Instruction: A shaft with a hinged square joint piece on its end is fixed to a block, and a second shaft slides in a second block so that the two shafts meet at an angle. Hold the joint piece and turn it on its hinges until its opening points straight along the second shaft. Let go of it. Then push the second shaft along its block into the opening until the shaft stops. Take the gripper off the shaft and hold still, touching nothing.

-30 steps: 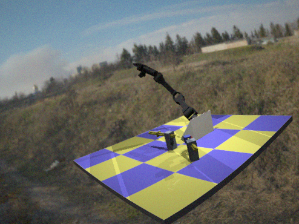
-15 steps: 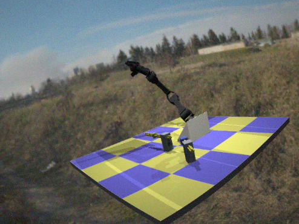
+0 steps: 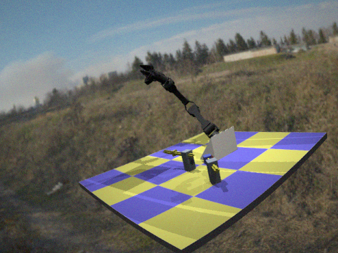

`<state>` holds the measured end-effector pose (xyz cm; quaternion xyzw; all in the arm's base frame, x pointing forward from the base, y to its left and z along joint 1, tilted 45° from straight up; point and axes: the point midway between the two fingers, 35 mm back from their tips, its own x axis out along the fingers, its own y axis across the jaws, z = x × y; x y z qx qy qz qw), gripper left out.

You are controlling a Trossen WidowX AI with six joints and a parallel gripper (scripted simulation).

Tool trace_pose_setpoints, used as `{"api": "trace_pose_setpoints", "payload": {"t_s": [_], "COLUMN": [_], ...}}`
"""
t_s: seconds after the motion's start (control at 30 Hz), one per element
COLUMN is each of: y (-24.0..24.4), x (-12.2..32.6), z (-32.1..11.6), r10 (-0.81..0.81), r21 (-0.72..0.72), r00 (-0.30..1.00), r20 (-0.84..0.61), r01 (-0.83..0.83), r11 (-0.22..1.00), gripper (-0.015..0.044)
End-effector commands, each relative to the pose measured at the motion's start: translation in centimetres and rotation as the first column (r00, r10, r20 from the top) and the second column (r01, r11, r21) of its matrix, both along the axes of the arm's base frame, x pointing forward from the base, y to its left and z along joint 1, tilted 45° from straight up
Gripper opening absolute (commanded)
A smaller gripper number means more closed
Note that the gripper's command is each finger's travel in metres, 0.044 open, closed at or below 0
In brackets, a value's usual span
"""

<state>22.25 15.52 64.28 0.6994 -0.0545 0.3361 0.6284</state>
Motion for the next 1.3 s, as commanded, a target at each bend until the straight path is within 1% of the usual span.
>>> {"api": "trace_pose_setpoints", "payload": {"t_s": [0.0, 0.23, 0.6, 0.93, 1.27], "y": [2.0, 5.8, 11.1, 14.2, 15.2], "x": [1.7, 5.0, 9.1, 11.0, 11.0], "z": [-2.3, -7.5, -17.8, -28.3, -38.6], "r10": [-0.004, -0.038, -0.106, -0.215, -0.352], "r21": [-0.084, -0.253, -0.488, -0.664, -0.768], "r00": [0.999, 0.985, 0.923, 0.831, 0.722], "r20": [-0.053, -0.168, -0.371, -0.513, -0.595], "r01": [0.0, -0.006, -0.096, -0.226, -0.384], "r11": [0.996, 0.968, 0.868, 0.713, 0.512], "gripper": [0.044, 0.044, 0.044, 0.044, 0.044]}}
